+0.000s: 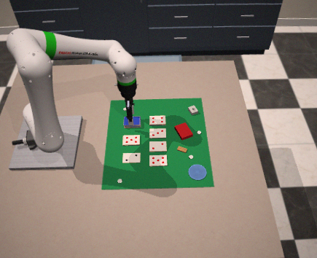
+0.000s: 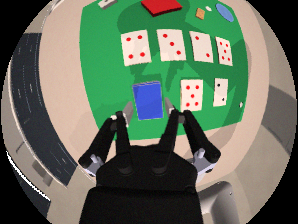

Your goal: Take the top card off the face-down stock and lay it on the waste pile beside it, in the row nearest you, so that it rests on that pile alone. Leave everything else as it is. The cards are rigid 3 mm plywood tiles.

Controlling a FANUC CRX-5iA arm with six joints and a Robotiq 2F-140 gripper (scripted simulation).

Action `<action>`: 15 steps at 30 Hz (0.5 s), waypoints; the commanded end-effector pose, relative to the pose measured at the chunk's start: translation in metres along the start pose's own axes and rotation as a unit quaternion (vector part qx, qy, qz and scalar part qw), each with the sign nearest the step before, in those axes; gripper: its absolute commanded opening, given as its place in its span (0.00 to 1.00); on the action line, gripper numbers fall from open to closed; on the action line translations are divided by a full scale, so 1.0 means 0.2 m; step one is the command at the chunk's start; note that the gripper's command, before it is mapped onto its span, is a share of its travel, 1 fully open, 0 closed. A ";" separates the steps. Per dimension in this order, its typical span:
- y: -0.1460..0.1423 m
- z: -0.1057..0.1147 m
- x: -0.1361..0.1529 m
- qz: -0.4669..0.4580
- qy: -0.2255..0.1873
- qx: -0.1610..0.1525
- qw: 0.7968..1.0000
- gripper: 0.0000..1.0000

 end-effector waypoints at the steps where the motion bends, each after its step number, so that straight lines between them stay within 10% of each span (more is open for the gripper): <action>1: 0.00 0.00 0.00 0.000 0.000 0.000 1.000 0.50; 15: 0.00 0.00 0.00 0.000 0.000 0.000 1.000 0.42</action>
Point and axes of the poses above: the point where the finger pads meet when closed, its own z axis back along the fingers, its own y axis across the jaws, x = y × z, the point moved 7 cm from there along z, back along the fingers, and after that the axes turned 10 degrees about z, right-handed, at the moved point
